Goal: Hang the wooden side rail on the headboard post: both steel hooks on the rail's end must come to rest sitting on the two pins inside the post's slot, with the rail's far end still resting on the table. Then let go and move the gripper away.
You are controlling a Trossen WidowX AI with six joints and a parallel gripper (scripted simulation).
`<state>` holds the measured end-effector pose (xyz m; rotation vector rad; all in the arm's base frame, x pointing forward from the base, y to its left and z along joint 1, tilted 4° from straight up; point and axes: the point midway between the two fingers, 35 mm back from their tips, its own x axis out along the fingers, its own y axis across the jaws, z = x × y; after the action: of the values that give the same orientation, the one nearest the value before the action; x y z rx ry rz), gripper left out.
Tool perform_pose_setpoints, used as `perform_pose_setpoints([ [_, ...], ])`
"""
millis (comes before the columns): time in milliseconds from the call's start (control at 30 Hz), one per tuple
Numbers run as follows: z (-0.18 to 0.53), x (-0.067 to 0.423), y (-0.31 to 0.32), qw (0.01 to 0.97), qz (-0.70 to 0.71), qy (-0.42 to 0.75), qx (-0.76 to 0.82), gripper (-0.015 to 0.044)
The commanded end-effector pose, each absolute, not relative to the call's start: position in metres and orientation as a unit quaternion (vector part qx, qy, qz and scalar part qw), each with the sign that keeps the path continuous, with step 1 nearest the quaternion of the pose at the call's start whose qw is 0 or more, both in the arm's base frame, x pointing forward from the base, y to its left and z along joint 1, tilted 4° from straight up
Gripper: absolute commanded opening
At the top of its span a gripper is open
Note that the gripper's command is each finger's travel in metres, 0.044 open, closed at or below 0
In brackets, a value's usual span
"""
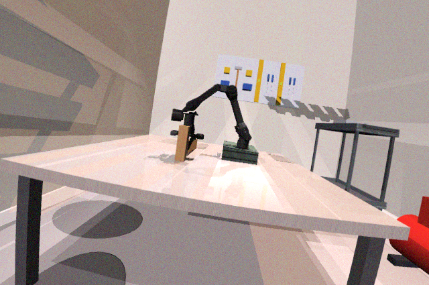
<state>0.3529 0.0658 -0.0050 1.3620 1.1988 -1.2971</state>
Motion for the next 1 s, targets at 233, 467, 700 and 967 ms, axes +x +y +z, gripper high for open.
perform_pose_setpoints([
  [233, -0.0012, 0.3553, 0.0679, 0.441, -0.519, 0.480, 0.553, 0.0000],
  [467, -0.0003, 0.3563, 0.0685, 0.441, -0.519, 0.480, 0.553, 0.0000],
  [700, -0.0001, 0.3568, 0.0689, 0.441, -0.519, 0.480, 0.553, 0.0000],
  [967, -0.0015, 0.3568, 0.0690, 0.441, -0.519, 0.480, 0.553, 0.0000],
])
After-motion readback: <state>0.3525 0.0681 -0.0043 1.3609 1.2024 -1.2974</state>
